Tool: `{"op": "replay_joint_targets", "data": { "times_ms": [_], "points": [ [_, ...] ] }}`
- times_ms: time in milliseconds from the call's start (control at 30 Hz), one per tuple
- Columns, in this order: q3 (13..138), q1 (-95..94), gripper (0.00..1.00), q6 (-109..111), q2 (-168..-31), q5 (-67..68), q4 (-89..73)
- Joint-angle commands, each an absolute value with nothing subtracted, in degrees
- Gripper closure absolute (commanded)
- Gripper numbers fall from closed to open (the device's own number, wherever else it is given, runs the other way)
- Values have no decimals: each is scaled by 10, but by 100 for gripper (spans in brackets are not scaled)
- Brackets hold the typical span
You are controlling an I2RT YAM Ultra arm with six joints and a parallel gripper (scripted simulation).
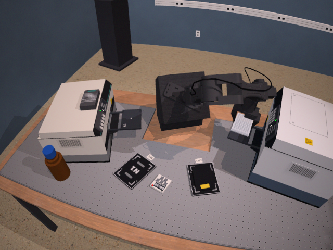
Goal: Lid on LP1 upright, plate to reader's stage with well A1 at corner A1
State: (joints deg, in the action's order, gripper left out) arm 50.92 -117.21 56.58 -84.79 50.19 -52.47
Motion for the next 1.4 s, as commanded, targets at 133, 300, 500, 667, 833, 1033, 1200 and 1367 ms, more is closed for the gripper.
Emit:
{"op": "replay_joint_targets", "data": {
  "times_ms": [133,300,500,667,833,1033,1200,1367],
  "points": [
    [490,-1157,14,601,-850,496,-479],
    [484,-1153,14,613,-858,495,-463],
    [474,-1136,14,636,-862,492,-432],
    [467,-1123,14,655,-861,491,-406],
    [482,-1132,14,660,-861,490,-399],
    [476,-1126,14,656,-859,495,-406],
    [475,-1127,14,655,-858,495,-407],
    [475,-1128,14,654,-857,495,-409]
  ]
}}
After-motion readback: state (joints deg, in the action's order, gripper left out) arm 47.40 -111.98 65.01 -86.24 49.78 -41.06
